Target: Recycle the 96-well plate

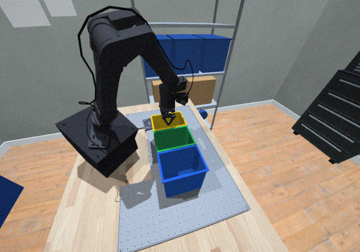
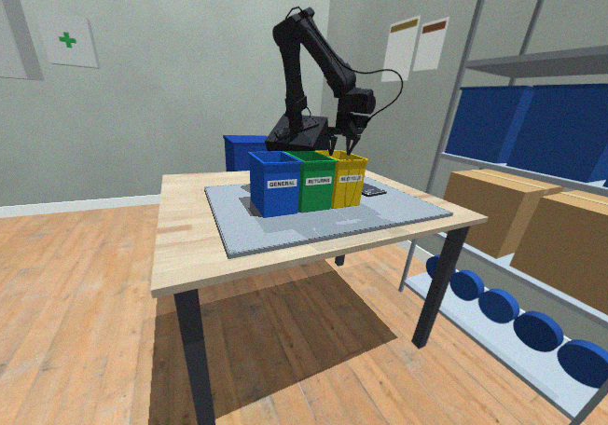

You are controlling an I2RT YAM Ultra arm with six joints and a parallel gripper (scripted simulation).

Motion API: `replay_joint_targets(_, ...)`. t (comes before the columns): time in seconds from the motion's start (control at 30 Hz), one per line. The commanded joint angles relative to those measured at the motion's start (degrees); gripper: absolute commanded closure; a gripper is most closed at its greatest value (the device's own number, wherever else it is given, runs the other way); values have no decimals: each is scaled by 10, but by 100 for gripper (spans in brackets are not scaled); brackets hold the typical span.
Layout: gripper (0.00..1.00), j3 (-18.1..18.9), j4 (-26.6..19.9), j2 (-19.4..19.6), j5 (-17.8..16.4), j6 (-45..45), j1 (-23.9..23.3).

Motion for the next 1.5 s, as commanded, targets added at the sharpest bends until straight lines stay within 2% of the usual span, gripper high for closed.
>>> replay_joint_targets(0.0,18,24,-26,-24,9,12,18)
replay_joint_targets(0.73,18,63,-115,-56,15,50,51)
replay_joint_targets(1.47,18,65,-115,-56,15,49,52)
